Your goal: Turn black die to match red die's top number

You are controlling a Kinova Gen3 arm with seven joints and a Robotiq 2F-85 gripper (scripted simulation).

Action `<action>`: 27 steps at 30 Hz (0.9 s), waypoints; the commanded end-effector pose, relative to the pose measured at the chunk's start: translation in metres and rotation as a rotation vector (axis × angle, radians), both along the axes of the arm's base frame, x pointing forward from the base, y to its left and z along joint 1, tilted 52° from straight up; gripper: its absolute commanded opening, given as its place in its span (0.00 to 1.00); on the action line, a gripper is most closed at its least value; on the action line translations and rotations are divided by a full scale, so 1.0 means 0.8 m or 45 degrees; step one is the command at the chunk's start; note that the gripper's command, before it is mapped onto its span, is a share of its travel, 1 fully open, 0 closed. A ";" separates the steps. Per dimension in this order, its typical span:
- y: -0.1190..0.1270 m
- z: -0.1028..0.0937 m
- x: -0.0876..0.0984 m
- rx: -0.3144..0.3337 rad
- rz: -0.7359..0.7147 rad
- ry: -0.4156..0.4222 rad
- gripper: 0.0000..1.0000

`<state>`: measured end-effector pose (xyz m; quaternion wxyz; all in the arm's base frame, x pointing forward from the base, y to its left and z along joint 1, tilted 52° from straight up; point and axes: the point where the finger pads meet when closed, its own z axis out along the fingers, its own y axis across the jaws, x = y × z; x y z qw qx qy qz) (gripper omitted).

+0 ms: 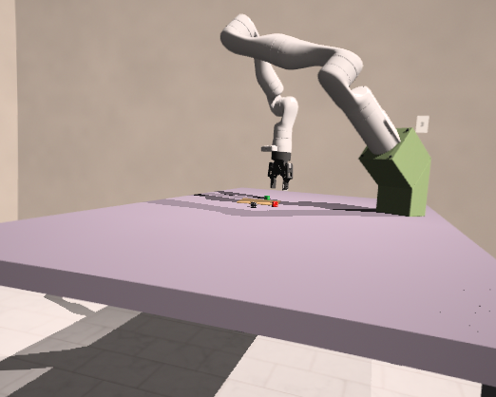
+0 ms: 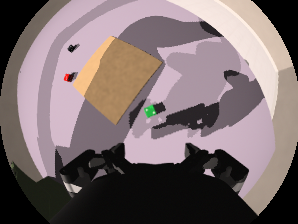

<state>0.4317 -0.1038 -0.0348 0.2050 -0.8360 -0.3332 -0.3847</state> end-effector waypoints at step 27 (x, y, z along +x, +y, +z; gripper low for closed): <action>0.003 0.002 -0.003 -0.001 -0.002 -0.001 1.00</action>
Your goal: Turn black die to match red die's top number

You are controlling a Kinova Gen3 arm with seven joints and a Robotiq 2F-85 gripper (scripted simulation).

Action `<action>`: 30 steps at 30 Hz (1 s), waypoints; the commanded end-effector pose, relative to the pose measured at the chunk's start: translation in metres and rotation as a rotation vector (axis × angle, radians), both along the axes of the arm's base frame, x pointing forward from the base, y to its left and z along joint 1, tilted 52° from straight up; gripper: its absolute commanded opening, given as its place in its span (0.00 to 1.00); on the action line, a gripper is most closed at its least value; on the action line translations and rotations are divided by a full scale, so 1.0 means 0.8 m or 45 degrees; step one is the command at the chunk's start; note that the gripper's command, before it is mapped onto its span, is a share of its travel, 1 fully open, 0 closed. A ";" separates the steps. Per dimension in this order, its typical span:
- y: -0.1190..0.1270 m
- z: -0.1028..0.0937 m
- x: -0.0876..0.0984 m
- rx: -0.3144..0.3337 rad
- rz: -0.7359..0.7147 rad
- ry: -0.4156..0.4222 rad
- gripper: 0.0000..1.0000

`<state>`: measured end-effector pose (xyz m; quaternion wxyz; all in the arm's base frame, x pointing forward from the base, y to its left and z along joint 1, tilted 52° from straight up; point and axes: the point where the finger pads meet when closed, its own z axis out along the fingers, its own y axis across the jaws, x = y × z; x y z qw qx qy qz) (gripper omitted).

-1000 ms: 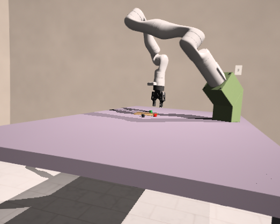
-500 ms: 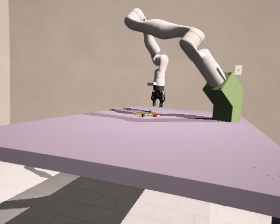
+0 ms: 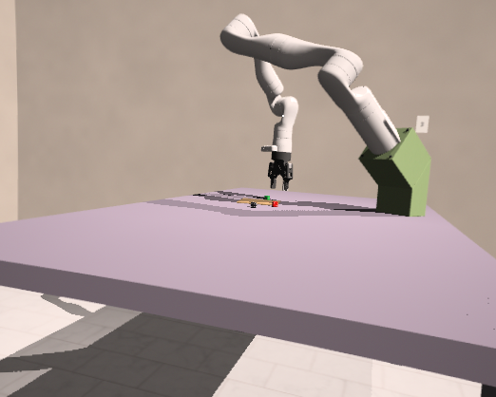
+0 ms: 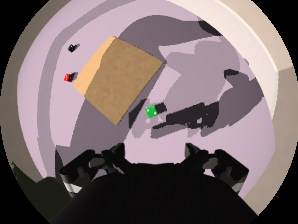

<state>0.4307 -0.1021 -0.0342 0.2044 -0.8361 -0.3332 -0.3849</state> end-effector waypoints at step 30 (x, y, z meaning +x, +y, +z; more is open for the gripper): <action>0.106 0.051 -0.064 0.000 -0.001 0.000 1.00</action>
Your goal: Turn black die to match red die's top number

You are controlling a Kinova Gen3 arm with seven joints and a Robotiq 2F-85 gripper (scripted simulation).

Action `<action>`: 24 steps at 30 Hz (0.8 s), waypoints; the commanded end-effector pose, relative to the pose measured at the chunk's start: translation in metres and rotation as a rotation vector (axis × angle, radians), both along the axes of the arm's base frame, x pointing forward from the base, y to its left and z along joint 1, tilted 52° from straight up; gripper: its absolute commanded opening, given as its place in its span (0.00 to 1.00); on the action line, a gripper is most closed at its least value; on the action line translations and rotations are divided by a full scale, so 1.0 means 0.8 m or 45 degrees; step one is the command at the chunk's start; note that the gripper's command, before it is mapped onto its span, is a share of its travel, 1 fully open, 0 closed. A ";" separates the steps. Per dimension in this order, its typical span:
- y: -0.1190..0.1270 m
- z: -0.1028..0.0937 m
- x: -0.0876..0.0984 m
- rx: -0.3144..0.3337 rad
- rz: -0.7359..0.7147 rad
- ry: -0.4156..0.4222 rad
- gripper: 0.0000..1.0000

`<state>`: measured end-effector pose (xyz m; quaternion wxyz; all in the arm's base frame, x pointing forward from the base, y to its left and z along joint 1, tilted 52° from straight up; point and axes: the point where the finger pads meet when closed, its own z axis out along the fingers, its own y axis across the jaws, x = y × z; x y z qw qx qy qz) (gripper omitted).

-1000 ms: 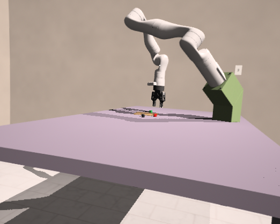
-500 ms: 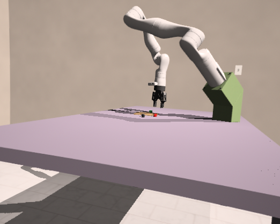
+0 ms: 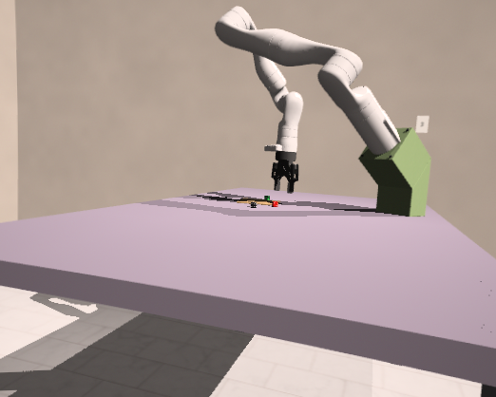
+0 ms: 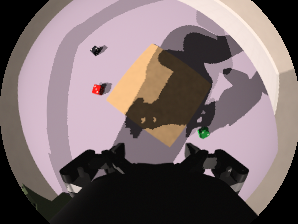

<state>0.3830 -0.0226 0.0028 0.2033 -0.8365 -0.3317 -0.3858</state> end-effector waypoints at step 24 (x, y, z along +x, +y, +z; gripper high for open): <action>0.086 0.042 -0.053 0.000 0.004 0.002 1.00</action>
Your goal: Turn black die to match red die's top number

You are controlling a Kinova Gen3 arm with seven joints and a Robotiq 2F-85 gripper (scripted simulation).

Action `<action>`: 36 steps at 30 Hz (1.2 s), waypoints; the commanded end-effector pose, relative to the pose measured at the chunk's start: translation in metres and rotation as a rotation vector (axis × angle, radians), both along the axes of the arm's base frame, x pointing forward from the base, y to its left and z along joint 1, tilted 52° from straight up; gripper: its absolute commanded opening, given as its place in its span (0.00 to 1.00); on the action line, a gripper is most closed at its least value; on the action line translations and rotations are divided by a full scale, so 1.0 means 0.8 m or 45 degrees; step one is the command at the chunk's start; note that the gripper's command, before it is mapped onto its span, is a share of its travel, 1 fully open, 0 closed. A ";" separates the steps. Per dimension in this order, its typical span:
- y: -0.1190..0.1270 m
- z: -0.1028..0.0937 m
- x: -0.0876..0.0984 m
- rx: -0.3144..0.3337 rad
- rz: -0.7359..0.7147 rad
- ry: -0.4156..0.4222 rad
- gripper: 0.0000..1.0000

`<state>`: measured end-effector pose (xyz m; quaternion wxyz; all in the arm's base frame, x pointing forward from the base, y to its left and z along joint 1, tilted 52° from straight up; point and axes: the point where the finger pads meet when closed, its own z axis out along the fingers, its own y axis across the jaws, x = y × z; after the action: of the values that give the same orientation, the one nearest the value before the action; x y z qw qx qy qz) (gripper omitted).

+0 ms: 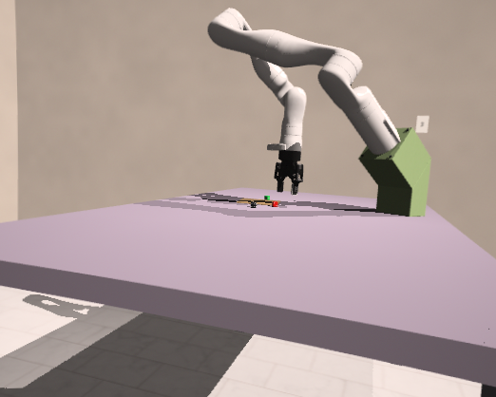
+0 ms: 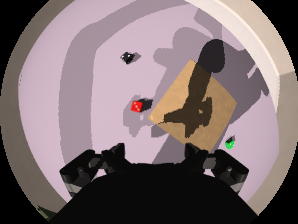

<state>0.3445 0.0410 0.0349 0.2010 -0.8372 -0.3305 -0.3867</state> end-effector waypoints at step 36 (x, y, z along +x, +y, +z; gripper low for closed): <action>0.022 0.009 -0.014 0.027 0.038 0.010 1.00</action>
<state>0.3336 0.0587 0.0422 0.2171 -0.8313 -0.3385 -0.3837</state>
